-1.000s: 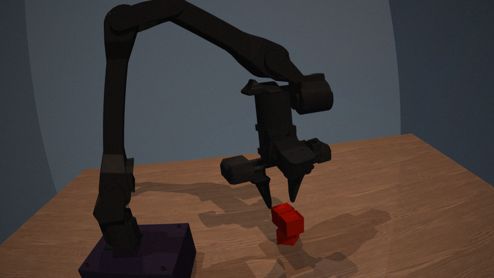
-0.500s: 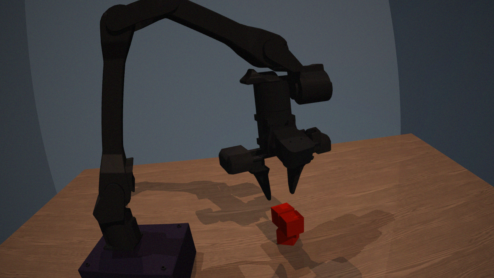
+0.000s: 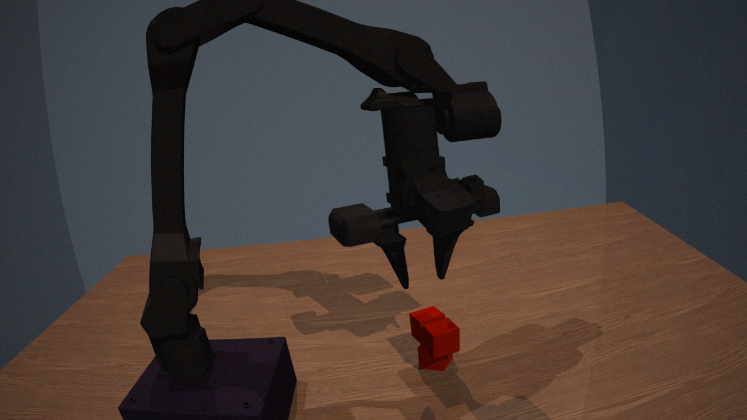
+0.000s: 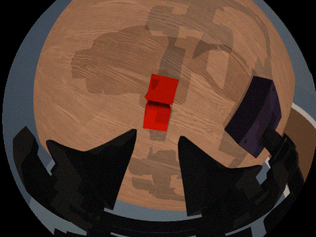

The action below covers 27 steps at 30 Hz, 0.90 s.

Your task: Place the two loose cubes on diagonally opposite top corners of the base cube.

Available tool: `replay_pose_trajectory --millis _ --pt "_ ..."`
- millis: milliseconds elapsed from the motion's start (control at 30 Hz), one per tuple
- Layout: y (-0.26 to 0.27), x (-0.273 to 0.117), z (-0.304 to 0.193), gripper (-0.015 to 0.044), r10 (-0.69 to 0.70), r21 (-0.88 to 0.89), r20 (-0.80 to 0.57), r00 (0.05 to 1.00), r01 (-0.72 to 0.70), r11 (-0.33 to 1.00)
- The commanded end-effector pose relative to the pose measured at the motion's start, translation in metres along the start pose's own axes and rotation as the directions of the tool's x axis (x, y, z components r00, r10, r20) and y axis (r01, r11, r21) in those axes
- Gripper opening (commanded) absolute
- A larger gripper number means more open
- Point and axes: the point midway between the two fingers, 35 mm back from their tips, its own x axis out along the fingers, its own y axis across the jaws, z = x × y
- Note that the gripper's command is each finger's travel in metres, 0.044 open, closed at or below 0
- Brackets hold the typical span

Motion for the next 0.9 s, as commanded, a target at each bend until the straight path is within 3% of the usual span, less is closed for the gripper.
replay_pose_trajectory --millis 0,167,433,767,867 --pt "0.002 -0.007 0.0 0.0205 0.009 -0.005 0.0 1.0 -0.009 1.0" --pt "0.002 -0.007 0.0 0.0205 0.009 -0.005 0.0 1.0 -0.009 1.0" --pt "0.0 -0.014 0.0 0.04 0.003 0.0 0.0 1.0 -0.003 1.0" --pt "-0.001 -0.015 -0.003 0.04 -0.003 0.002 0.0 1.0 0.003 1.0" --pt "0.001 -0.016 -0.038 0.04 -0.003 0.002 -0.003 1.0 0.003 1.0"
